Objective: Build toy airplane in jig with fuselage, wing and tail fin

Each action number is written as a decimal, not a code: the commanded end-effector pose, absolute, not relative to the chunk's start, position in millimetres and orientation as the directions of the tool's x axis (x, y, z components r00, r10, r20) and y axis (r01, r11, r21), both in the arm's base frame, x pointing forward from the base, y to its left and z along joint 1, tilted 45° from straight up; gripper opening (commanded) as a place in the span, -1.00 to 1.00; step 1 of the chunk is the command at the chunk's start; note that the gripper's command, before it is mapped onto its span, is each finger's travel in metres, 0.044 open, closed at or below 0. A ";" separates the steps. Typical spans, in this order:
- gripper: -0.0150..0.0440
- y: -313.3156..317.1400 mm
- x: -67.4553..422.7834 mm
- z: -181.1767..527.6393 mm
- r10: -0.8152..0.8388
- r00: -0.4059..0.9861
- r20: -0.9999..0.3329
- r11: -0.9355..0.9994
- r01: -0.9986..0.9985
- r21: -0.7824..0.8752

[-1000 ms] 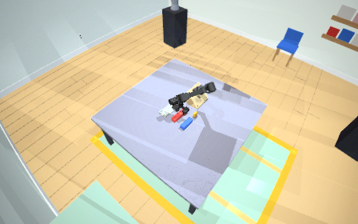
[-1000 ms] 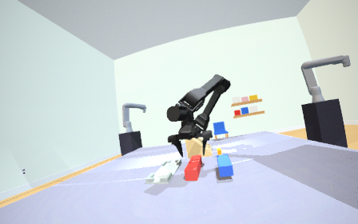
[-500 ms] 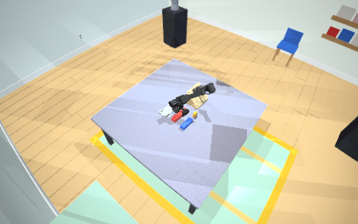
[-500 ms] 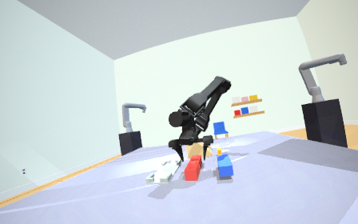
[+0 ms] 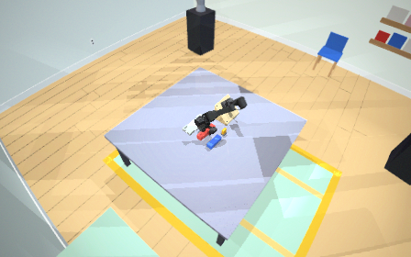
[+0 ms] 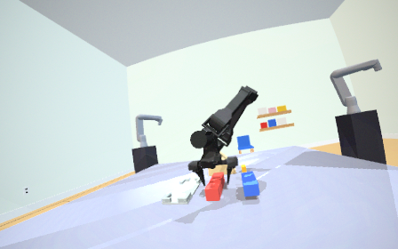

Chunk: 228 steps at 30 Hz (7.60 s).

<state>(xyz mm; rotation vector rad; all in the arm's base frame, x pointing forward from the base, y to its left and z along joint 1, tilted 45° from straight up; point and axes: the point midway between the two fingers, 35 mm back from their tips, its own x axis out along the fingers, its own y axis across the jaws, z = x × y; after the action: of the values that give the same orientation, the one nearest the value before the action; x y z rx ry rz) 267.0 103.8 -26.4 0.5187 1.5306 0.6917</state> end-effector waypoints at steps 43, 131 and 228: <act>-0.49 66.6 277.3 5.1 0.685 -0.089 -0.723 0.720 -0.070 0.691; 0.17 -32.1 282.2 -84.8 0.686 -0.090 -0.722 0.704 -0.164 0.691; 1.00 -26.9 319.9 8.7 0.663 -0.084 -0.744 0.738 -0.096 0.668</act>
<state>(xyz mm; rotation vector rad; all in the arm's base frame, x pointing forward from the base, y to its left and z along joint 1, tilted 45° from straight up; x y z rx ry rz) 304.7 -60.0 -23.3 0.5102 1.5523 0.6652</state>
